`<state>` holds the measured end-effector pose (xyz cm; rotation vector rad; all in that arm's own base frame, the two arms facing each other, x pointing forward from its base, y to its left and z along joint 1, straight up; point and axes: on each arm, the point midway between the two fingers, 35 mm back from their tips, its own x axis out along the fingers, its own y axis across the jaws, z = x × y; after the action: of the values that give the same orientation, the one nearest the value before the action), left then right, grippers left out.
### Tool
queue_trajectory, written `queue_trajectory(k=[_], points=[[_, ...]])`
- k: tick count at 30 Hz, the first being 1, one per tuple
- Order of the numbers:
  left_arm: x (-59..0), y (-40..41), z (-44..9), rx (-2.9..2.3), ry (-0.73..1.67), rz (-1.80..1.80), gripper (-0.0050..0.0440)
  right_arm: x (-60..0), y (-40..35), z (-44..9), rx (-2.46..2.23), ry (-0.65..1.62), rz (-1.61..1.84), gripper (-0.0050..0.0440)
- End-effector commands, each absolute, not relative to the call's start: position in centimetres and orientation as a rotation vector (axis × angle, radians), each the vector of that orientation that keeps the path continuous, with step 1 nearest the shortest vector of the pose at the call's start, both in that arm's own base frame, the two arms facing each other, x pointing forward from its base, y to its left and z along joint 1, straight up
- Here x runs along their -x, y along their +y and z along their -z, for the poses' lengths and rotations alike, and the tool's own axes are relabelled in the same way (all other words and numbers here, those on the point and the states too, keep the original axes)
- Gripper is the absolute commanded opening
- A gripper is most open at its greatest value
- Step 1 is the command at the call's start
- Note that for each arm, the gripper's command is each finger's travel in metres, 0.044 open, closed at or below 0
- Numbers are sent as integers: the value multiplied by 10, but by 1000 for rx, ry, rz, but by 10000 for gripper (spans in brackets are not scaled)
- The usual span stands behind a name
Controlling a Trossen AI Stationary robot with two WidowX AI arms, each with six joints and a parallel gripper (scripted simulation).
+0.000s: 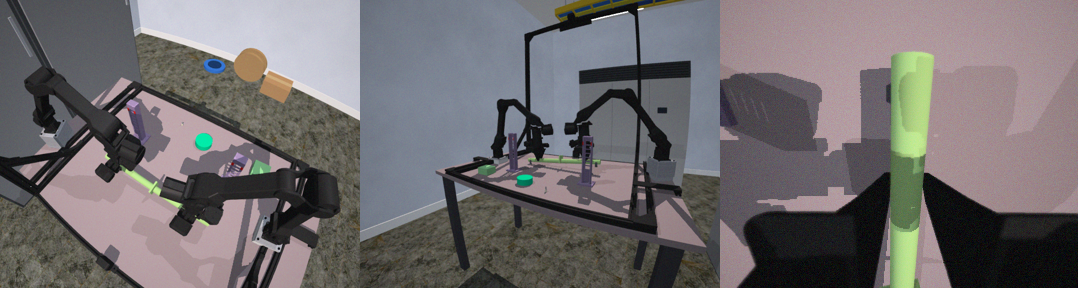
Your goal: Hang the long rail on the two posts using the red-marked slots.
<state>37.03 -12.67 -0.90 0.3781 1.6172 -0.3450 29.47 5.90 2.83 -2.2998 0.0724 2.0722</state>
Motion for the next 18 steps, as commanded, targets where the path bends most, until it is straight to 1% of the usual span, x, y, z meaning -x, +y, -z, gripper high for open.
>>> queue_trajectory(k=[1, 6, 18], points=[[-371, -125, 6, -373, 1591, 346, 0, -294, 58, -35, 2265, 69, -2110, 0], [-372, -124, 5, -365, 1548, 356, 0, -293, 57, -52, 2221, 72, -2150, 0], [-372, -124, 4, -363, 1536, 359, 0, -293, 57, -57, 2208, 73, -2161, 0]])
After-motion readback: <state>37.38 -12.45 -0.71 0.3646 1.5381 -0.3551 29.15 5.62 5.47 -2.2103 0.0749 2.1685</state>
